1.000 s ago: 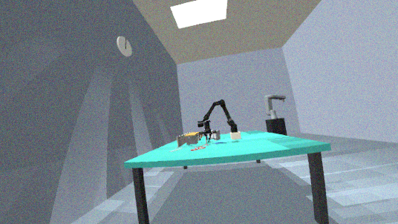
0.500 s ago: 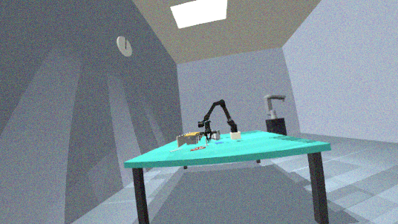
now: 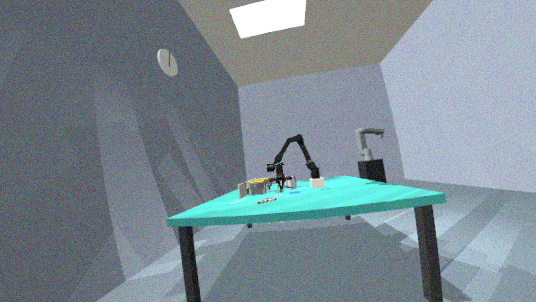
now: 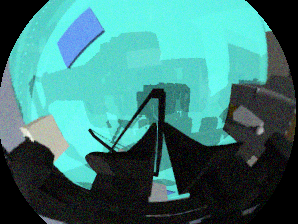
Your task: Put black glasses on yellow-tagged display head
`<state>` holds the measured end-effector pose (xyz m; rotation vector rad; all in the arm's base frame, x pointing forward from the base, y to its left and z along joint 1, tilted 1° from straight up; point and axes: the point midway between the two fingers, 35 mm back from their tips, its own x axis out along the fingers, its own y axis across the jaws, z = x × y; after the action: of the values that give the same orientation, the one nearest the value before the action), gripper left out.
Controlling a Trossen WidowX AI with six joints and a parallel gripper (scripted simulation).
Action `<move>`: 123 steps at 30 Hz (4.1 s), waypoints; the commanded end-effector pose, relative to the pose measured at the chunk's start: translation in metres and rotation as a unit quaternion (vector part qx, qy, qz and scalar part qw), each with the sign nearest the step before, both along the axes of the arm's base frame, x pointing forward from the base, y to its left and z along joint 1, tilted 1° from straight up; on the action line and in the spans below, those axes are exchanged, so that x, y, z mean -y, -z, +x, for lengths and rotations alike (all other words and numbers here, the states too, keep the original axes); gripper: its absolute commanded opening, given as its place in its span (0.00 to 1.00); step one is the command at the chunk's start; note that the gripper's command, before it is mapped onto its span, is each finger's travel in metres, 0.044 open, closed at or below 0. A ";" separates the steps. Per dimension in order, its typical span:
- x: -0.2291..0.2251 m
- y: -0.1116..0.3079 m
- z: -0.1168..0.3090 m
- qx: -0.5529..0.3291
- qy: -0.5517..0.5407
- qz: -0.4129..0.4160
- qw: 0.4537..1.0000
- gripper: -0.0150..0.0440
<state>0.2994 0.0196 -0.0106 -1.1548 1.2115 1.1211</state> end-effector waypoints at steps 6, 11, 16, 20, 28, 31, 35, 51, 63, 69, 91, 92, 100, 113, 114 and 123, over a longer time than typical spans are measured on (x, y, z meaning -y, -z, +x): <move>0.000 0.000 0.000 0.000 0.000 0.000 1.000 0.25; 0.000 -0.007 0.001 0.000 0.000 0.000 1.000 0.25; 0.000 -0.041 0.002 0.000 0.000 0.001 1.000 0.25; 0.001 -0.073 -0.001 0.000 0.001 0.001 1.000 0.25; 0.001 -0.103 -0.005 0.000 0.001 0.002 1.000 0.25; -0.001 -0.104 -0.003 0.000 0.008 0.002 1.000 0.25; -0.015 -0.106 0.006 0.000 0.030 0.004 1.000 0.25; -0.104 -0.114 0.042 -0.001 0.151 0.013 0.988 0.25; -0.181 -0.113 0.049 -0.003 0.241 0.020 0.970 0.25; -0.198 -0.112 0.048 -0.004 0.259 0.022 0.966 0.25; -0.199 -0.052 0.050 -0.004 0.259 0.022 0.966 0.25; -0.198 -0.052 0.050 -0.004 0.259 0.022 0.966 0.25; -0.190 -0.052 0.053 -0.004 0.259 0.021 0.966 0.25; -0.181 -0.052 0.056 -0.003 0.259 0.021 0.966 0.25; -0.180 -0.052 0.056 -0.003 0.259 0.021 0.966 0.25; -0.172 -0.052 0.057 -0.003 0.259 0.021 0.966 0.25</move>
<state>0.3574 0.1958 0.0407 -0.7324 1.3848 0.7459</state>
